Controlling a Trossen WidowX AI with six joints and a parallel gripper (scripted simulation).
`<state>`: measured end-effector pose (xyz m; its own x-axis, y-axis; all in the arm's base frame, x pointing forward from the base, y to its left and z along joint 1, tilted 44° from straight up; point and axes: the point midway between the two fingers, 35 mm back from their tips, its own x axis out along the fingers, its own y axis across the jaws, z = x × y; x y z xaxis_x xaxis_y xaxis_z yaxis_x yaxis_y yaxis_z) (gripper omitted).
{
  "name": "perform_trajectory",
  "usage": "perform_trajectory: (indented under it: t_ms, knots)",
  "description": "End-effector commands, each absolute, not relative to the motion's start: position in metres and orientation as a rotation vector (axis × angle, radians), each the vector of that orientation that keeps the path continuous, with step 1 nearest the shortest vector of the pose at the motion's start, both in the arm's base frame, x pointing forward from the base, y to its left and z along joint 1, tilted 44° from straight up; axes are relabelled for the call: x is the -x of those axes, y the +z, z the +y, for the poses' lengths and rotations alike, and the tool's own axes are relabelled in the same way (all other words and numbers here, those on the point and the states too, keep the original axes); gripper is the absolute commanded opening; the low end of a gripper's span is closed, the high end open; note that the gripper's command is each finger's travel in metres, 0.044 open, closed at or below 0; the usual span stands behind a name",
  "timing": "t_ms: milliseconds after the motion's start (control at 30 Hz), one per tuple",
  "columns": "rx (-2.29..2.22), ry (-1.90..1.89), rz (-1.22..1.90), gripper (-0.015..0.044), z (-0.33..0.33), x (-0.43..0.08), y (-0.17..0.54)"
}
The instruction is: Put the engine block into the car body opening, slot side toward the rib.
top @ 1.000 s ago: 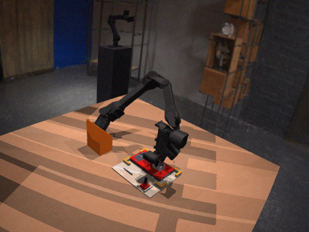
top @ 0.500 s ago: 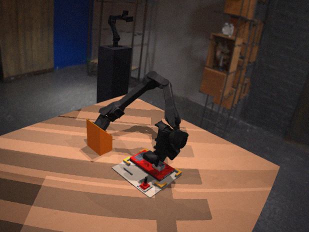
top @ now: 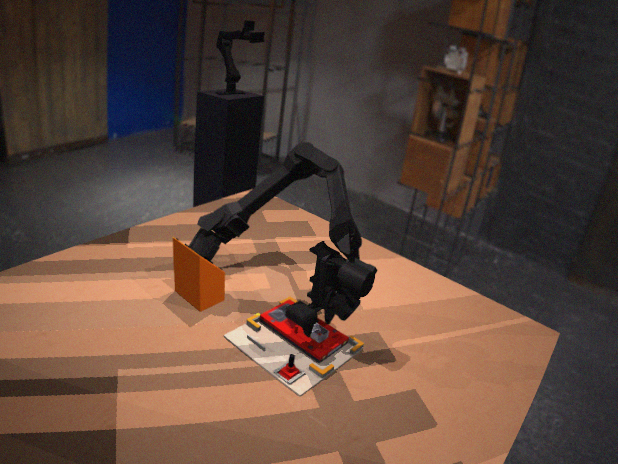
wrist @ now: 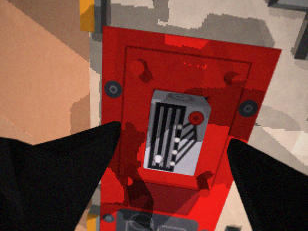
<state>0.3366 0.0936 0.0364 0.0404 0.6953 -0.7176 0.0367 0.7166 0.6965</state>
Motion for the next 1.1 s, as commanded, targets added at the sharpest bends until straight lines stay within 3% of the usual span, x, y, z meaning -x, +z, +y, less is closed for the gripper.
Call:
perform_trajectory:
  t_ms: [0,633,1067]
  knots:
    - [-0.639,0.560,1.461,0.0422,0.093,-0.337,0.036]
    - [-0.649,0.554,1.464,0.0440,0.083,-0.334,0.046]
    - [-0.649,0.554,1.464,0.0099,0.083,-0.334,0.046]
